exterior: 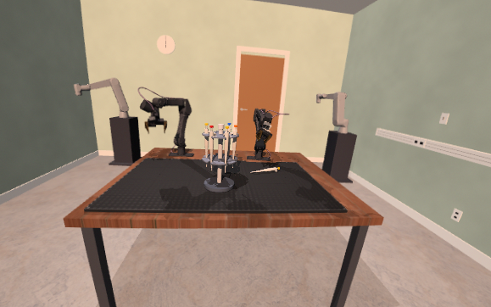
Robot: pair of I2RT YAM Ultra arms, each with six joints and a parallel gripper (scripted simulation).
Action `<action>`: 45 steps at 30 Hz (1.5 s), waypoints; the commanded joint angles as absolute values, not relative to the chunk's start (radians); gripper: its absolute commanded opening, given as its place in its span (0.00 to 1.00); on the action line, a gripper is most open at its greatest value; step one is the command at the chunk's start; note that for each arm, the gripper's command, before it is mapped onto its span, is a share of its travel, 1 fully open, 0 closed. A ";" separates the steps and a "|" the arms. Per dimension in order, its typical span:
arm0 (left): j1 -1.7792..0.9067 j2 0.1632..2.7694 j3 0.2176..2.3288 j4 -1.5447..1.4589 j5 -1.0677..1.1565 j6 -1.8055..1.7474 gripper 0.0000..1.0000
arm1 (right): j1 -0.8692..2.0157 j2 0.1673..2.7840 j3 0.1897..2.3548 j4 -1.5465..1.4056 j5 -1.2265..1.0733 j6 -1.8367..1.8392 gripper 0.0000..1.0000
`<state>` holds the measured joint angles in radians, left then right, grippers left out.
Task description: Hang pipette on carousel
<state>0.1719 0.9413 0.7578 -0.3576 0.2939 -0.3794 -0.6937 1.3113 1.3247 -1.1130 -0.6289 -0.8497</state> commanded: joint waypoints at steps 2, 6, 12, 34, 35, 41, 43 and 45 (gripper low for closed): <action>0.030 0.952 0.681 -0.208 0.152 -0.617 0.49 | -0.702 1.317 1.341 -1.102 -0.648 -0.857 1.00; -0.114 0.981 0.629 -0.077 0.027 -0.795 0.49 | -0.702 1.317 1.341 -1.102 -0.648 -0.857 1.00; -0.177 0.978 0.647 -0.029 -0.080 -0.839 0.49 | -0.702 1.317 1.341 -1.102 -0.648 -0.857 1.00; -0.527 1.285 0.597 0.445 -0.477 -1.249 0.49 | -0.702 1.317 1.341 -1.102 -0.648 -0.857 1.00; -0.548 1.314 0.599 0.481 -0.497 -1.281 0.49 | -0.702 1.317 1.341 -1.102 -0.648 -0.857 1.00; -0.661 1.516 0.646 0.692 -0.630 -1.443 0.49 | -0.702 1.317 1.341 -1.102 -0.648 -0.857 1.00; -0.673 1.549 0.659 0.726 -0.660 -1.441 0.49 | -0.702 1.317 1.341 -1.102 -0.648 -0.857 1.00; -0.677 1.564 0.661 0.748 -0.675 -1.435 0.49 | -0.702 1.317 1.341 -1.102 -0.648 -0.857 1.00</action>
